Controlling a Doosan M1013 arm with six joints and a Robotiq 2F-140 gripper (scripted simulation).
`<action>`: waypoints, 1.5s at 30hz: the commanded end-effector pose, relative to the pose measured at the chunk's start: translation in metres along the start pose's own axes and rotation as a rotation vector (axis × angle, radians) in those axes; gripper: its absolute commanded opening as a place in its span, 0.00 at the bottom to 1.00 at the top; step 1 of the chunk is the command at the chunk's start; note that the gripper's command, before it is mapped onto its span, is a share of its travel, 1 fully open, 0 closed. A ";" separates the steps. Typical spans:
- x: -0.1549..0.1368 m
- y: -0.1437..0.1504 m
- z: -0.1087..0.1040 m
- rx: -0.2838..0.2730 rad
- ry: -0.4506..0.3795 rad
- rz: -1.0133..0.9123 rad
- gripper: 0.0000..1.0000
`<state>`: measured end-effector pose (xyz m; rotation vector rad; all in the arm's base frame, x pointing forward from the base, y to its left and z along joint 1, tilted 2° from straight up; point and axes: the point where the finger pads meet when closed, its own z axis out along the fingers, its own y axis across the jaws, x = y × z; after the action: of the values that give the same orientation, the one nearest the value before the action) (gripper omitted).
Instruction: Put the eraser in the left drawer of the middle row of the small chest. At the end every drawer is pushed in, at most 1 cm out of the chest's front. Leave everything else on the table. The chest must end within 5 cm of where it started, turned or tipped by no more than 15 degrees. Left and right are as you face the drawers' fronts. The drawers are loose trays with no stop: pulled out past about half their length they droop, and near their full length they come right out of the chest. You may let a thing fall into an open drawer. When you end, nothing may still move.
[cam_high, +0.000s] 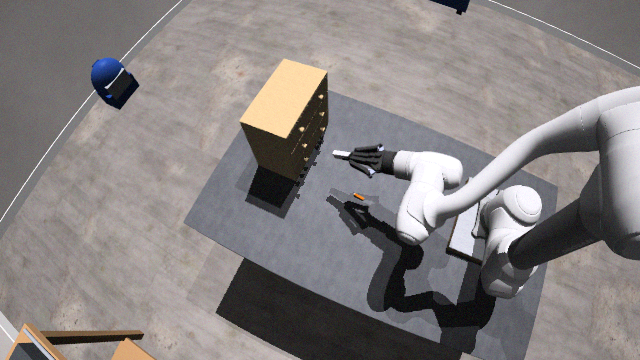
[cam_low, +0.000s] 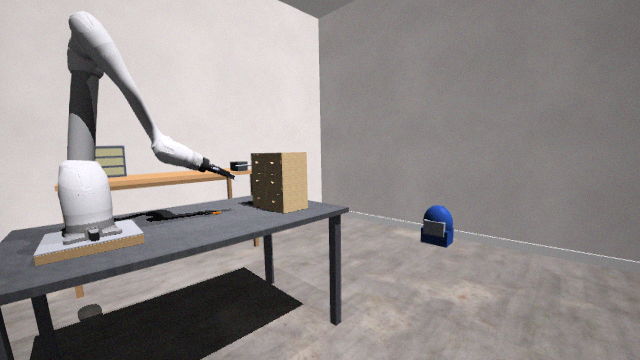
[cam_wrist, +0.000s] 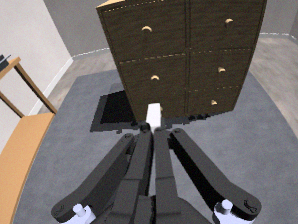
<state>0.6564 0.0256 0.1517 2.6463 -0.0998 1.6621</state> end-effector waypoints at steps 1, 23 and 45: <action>0.002 0.000 -0.004 -0.001 -0.040 0.000 0.00; 0.010 0.001 -0.027 -0.004 -0.251 -0.001 0.00; 0.009 0.007 -0.032 -0.021 -0.292 -0.003 0.00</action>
<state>0.6321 0.0195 0.1733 2.8636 -0.0990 1.2861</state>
